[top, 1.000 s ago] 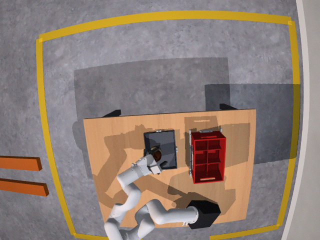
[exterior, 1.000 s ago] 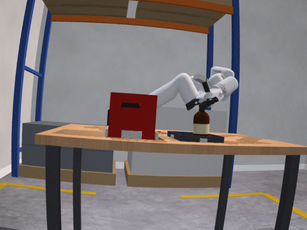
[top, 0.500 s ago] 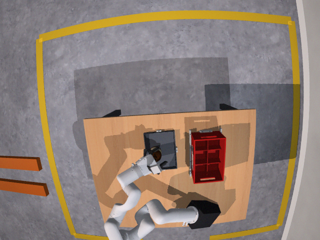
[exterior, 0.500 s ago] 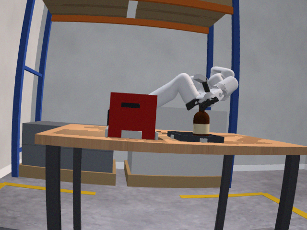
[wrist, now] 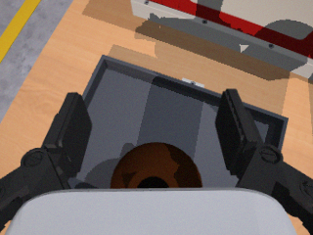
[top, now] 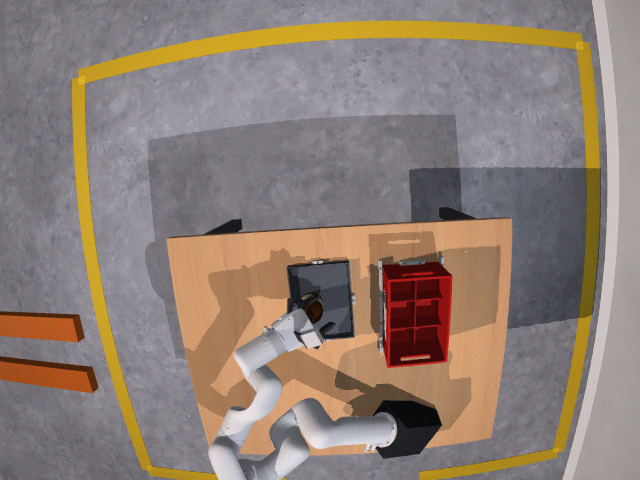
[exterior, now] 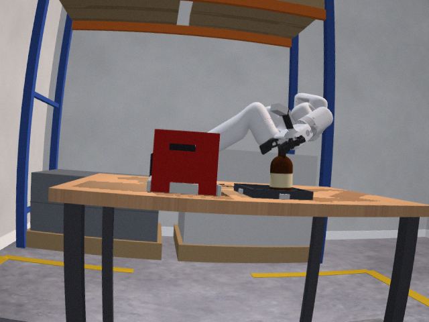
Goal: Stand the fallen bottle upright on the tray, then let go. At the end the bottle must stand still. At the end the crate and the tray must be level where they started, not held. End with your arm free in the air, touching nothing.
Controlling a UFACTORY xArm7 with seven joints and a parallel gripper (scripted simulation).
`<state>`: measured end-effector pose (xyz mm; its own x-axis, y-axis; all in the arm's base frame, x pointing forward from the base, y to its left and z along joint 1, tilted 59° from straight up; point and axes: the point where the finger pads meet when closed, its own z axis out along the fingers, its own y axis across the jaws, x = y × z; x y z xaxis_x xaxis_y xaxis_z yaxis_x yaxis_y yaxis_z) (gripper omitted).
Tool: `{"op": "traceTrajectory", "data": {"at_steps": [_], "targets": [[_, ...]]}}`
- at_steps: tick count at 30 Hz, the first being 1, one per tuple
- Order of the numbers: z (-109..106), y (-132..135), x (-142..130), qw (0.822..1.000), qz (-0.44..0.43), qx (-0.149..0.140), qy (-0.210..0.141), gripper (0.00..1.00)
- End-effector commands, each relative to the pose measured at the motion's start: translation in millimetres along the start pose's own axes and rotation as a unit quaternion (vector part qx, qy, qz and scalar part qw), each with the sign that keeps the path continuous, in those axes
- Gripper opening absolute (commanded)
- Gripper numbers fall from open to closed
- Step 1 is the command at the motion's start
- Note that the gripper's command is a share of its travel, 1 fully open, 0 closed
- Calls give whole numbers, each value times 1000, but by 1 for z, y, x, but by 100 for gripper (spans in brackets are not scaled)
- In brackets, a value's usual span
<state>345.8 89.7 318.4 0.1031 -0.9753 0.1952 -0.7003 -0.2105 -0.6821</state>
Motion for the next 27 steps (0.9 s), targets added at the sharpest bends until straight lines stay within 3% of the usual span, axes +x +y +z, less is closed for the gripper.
{"op": "traceTrajectory", "data": {"at_steps": [1, 27], "targets": [[0, 0, 1, 1000, 1, 1, 0, 100], [-4, 0, 6, 1000, 1, 1, 0, 100]]}}
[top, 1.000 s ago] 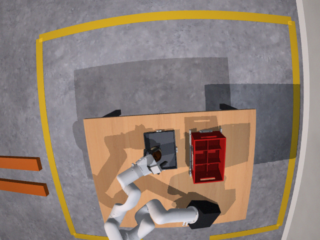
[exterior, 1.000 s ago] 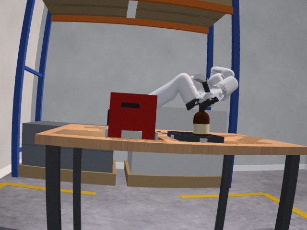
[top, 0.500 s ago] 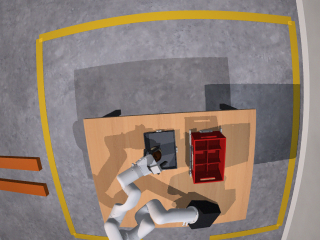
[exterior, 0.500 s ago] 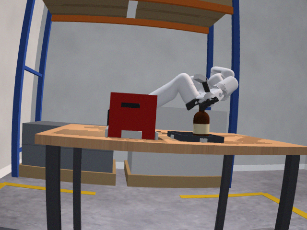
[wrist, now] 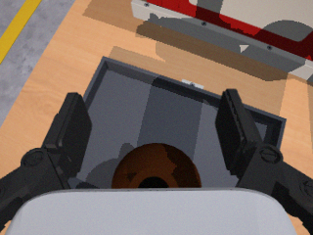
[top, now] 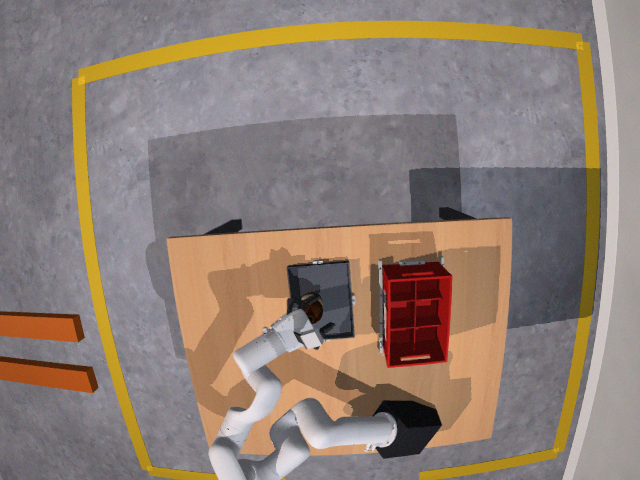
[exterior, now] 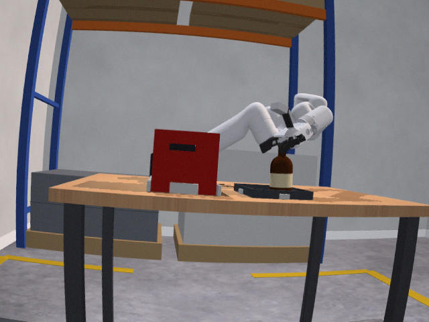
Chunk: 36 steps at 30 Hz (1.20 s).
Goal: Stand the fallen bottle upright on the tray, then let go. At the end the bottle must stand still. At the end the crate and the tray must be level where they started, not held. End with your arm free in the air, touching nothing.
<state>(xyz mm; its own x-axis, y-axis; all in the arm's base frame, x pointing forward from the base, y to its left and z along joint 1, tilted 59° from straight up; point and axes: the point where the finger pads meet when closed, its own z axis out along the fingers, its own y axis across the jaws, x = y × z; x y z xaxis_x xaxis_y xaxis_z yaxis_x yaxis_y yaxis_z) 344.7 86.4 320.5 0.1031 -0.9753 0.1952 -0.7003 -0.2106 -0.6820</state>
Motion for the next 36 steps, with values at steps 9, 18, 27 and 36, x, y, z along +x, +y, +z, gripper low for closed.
{"op": "traceTrajectory", "data": {"at_steps": [9, 18, 27, 36], "targets": [[-7, 0, 11, 1000, 1, 1, 0, 100], [-16, 0, 28, 1000, 1, 1, 0, 100], [-24, 0, 42, 1000, 1, 1, 0, 100], [-35, 0, 61, 1000, 1, 1, 0, 100]]}}
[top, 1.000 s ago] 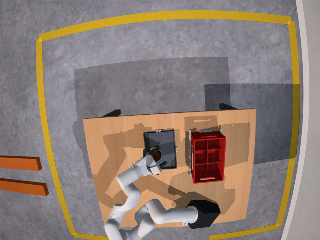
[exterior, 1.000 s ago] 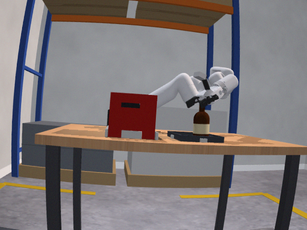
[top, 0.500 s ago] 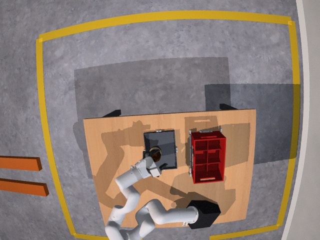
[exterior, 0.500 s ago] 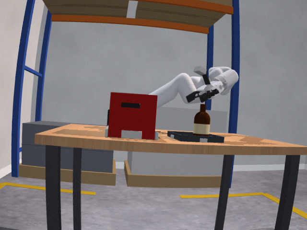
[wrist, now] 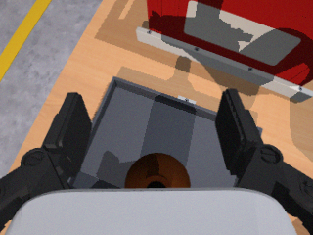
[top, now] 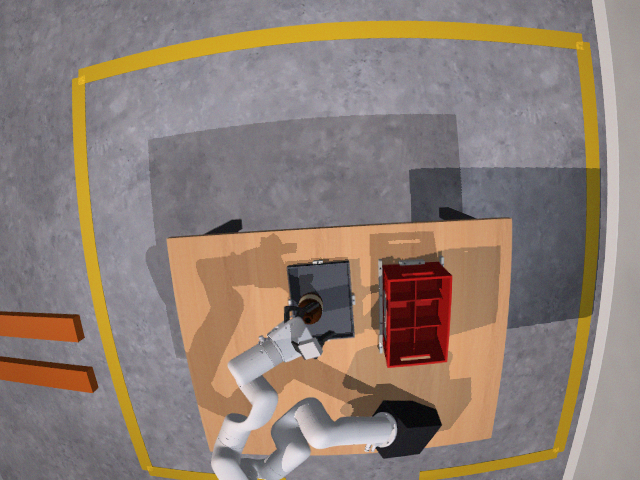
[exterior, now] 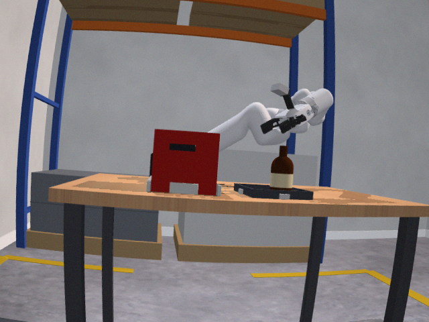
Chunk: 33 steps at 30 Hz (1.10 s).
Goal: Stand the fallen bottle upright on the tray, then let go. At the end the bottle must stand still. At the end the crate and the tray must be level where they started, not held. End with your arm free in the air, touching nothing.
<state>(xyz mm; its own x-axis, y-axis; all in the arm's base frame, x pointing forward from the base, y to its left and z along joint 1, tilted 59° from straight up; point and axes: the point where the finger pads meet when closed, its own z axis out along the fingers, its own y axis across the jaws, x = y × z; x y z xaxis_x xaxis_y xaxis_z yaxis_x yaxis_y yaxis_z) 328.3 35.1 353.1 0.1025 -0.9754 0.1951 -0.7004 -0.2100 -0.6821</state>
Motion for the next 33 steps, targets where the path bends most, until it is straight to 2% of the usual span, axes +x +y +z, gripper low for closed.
{"op": "traceTrajectory", "data": {"at_steps": [1, 17, 31, 32, 33], "targets": [[-5, 0, 8, 1000, 1, 1, 0, 100], [-15, 0, 26, 1000, 1, 1, 0, 100], [-17, 0, 29, 1000, 1, 1, 0, 100], [-17, 0, 29, 1000, 1, 1, 0, 0], [-17, 0, 29, 1000, 1, 1, 0, 0]]}}
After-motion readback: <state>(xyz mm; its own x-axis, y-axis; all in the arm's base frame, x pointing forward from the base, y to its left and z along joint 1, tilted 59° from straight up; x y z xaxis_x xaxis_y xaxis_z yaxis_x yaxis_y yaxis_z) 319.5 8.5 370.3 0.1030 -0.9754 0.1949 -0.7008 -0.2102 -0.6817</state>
